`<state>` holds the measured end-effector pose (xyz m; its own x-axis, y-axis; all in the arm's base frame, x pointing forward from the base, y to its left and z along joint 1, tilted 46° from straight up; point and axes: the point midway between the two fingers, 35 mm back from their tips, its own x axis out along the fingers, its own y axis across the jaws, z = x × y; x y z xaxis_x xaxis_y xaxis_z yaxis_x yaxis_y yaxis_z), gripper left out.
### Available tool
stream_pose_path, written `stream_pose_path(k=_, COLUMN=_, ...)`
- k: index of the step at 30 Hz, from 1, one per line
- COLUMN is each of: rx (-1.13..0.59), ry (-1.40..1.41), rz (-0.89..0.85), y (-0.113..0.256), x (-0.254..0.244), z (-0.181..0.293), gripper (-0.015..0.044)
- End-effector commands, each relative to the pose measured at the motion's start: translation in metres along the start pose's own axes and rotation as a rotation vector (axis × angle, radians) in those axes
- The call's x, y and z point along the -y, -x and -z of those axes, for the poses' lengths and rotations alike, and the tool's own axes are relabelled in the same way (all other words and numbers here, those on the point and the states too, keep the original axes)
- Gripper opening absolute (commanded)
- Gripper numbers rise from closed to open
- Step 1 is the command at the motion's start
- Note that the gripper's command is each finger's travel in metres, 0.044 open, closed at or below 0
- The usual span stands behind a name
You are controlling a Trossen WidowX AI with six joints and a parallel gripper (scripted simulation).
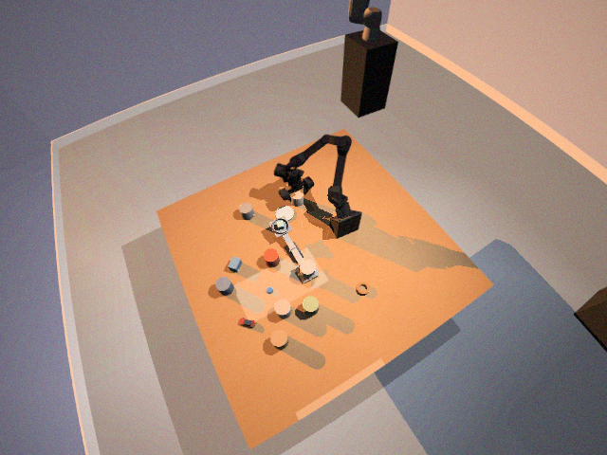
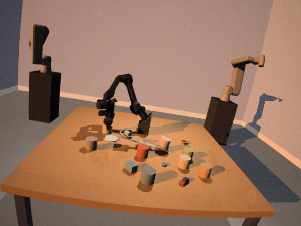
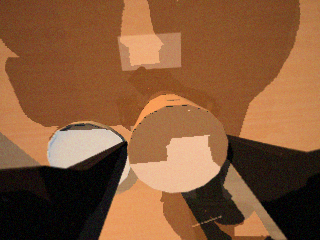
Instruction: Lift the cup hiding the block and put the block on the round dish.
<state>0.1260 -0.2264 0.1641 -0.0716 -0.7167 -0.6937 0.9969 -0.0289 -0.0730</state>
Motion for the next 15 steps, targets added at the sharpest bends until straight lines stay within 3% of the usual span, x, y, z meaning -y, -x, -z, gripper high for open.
stream_pose_path(k=1, rx=0.016, ry=-0.012, rz=-0.015, y=0.029, x=-0.001, z=-0.004, gripper=0.044)
stream_pose_path(k=7, rx=0.018, ry=-0.01, rz=-0.017, y=0.042, x=0.0, z=-0.004, gripper=0.044)
stream_pose_path(k=13, rx=0.022, ry=0.029, rz=-0.082, y=0.049, x=-0.017, z=-0.004, gripper=0.0282)
stream_pose_path(k=15, rx=0.023, ry=0.053, rz=-0.107, y=0.052, x=-0.025, z=-0.004, gripper=0.026)
